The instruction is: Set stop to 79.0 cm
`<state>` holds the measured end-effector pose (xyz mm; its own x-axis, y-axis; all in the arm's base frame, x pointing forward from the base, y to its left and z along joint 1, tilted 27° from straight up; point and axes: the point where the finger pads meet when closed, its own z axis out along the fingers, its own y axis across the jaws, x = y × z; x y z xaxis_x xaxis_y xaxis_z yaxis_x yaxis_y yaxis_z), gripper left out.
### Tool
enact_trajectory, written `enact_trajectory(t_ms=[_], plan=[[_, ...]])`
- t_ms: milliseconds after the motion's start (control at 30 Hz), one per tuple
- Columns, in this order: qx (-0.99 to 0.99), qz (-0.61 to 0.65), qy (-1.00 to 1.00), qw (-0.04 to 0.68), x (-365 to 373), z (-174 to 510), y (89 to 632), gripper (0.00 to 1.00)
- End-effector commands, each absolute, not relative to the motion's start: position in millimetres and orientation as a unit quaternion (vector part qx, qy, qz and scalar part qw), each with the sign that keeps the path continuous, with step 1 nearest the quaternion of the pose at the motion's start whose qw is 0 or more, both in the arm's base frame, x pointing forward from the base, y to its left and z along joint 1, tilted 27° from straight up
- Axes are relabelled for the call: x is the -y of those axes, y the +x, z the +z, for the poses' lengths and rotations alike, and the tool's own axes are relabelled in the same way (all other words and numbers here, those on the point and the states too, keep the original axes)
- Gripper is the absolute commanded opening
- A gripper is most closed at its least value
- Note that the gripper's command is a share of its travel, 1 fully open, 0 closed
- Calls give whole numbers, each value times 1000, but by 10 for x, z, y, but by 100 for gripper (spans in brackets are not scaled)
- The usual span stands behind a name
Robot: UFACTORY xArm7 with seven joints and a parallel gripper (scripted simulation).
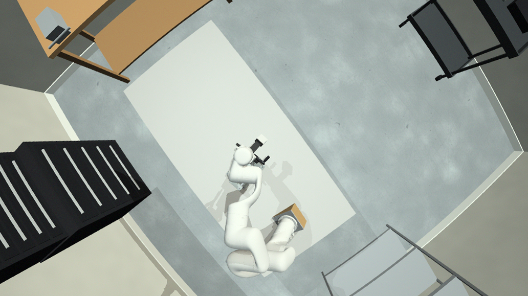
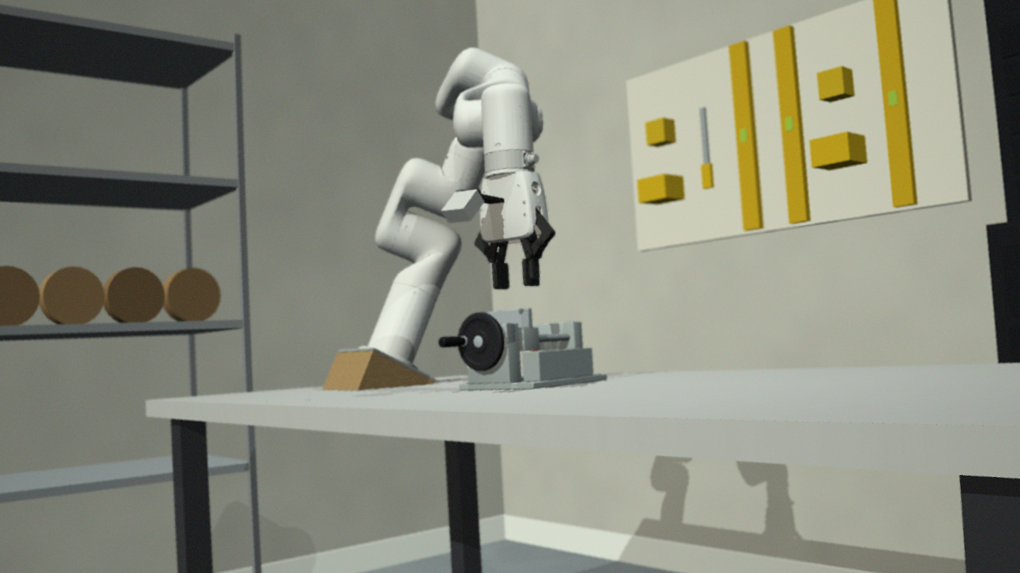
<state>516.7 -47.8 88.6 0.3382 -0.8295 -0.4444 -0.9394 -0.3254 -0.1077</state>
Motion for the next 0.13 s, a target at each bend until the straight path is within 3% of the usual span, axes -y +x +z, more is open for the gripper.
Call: enact_trajectory(t_ms=[0, 100], plan=[[-554, 154, -799, 176, 495, 903, 5180, 57], [-554, 154, -799, 176, 495, 903, 5180, 57]])
